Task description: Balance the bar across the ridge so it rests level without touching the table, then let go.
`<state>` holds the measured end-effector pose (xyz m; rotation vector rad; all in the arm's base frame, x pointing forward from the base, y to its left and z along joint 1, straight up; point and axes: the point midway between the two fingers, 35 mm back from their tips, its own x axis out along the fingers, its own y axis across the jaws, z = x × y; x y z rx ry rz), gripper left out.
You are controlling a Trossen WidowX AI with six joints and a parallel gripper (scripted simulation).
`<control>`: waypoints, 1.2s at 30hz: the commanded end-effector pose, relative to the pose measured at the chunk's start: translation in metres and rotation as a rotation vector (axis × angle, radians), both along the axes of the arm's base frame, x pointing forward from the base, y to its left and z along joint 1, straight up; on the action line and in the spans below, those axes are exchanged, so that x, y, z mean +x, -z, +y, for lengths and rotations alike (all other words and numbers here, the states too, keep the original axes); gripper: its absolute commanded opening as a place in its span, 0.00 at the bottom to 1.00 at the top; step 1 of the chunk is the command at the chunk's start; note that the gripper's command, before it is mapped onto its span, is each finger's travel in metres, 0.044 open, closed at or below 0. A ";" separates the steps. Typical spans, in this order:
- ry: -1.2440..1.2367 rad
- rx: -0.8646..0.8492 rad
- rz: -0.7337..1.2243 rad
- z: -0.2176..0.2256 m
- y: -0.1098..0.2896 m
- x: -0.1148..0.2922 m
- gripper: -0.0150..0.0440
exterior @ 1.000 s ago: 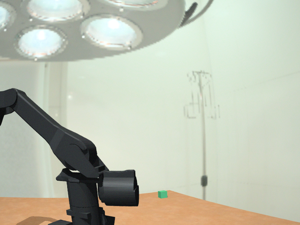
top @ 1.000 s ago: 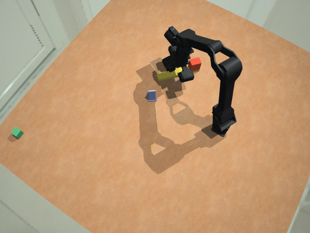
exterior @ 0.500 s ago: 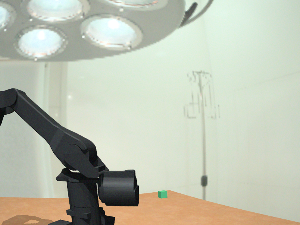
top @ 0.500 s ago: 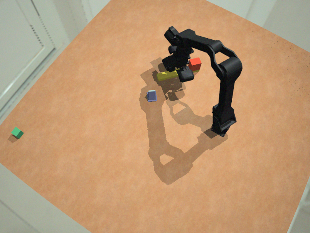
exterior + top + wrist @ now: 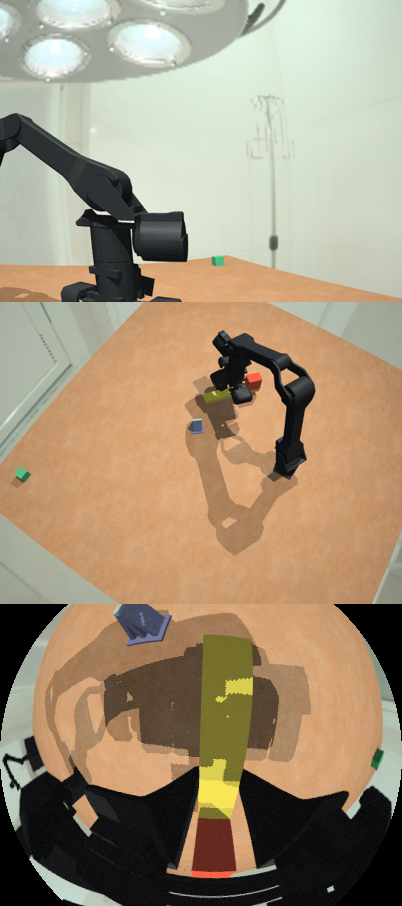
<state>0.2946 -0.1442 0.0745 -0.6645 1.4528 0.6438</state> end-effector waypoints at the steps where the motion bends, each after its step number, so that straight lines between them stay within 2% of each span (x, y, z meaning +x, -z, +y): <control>1: -0.001 -0.008 -0.012 -0.001 -0.012 0.002 0.25; 29: -0.004 -0.010 -0.011 0.001 -0.082 -0.004 0.25; 36: -0.144 -0.012 -0.011 0.018 -0.083 0.007 0.25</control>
